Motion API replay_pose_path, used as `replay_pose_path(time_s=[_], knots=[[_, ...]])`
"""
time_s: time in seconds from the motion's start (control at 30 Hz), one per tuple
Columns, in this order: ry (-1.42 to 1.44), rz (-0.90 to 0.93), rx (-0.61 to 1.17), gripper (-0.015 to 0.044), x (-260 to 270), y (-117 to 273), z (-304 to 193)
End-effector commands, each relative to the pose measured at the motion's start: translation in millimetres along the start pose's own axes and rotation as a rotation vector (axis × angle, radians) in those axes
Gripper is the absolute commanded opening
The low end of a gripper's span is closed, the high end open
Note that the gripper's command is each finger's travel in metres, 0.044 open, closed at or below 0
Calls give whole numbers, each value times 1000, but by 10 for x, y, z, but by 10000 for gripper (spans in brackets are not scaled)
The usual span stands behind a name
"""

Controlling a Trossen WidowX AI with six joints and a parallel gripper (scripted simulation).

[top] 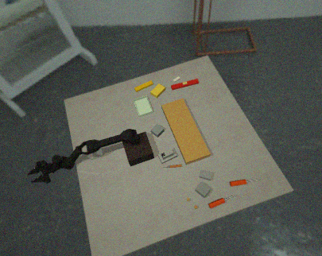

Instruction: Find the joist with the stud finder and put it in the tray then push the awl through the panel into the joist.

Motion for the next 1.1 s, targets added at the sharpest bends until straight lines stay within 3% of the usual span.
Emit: replay_pose_path(time_s=[0.0,0.13,0.57,0.8,1.07], knots=[[-2,1,2,426,13,-6,-3],[-61,27,46,440,328,-140,-85],[-428,135,386,440,2331,-394,-585],[-586,158,605,440,3445,-162,-769],[-713,152,868,440,4624,401,-862]])
Point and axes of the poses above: the point midway between the two fingers, 35 mm back from their tips, its own y axis back along the fingers, its own x axis across the jaws, z = x × y, the point moved 7 cm from there along y, back along the fingers, and after that the axes turned 2 degrees about y, right-handed, at the moved point
